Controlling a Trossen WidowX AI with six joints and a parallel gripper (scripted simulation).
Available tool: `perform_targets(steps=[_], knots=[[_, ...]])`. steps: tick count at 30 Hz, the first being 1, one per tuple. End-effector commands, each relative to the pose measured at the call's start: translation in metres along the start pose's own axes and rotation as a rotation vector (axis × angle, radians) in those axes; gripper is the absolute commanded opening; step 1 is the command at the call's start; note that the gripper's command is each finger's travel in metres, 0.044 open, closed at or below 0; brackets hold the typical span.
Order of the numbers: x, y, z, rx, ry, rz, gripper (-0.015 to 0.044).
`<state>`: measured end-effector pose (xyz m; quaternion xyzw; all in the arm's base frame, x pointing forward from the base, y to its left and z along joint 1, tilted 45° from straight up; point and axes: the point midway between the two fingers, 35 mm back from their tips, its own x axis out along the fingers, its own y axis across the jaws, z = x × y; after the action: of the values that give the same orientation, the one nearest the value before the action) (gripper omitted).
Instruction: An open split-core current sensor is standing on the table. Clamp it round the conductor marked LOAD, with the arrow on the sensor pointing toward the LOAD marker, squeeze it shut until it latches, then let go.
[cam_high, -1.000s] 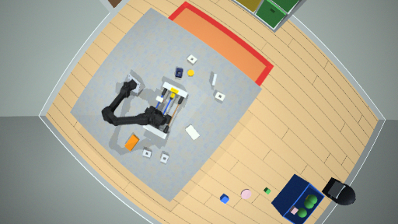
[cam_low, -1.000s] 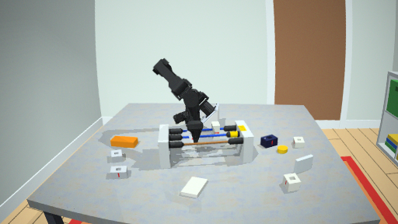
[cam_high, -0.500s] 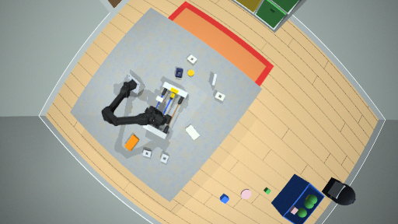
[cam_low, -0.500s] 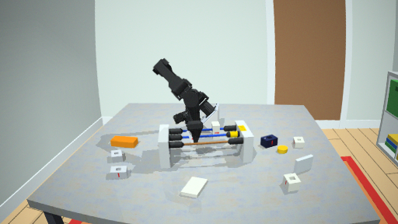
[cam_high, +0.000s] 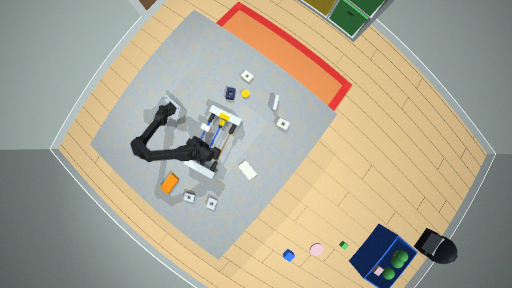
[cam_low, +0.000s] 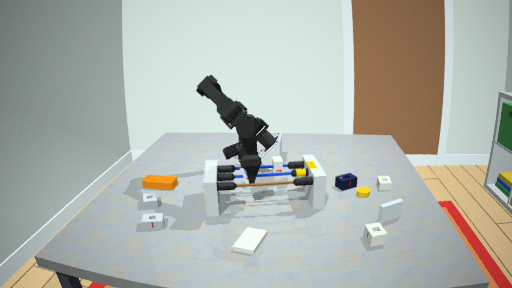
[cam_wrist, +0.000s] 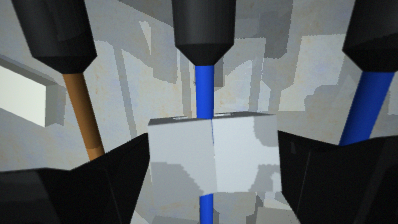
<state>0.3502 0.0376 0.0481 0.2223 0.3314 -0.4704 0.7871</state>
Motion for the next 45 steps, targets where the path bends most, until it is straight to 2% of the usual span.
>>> perform_targets(steps=[1, 45], knots=[[-0.006, 0.0029, 0.0075, 0.011, -0.02, 0.022, 0.0], [-0.0001, 0.0, 0.0001, 0.0, 0.0, 0.0, 0.0]])
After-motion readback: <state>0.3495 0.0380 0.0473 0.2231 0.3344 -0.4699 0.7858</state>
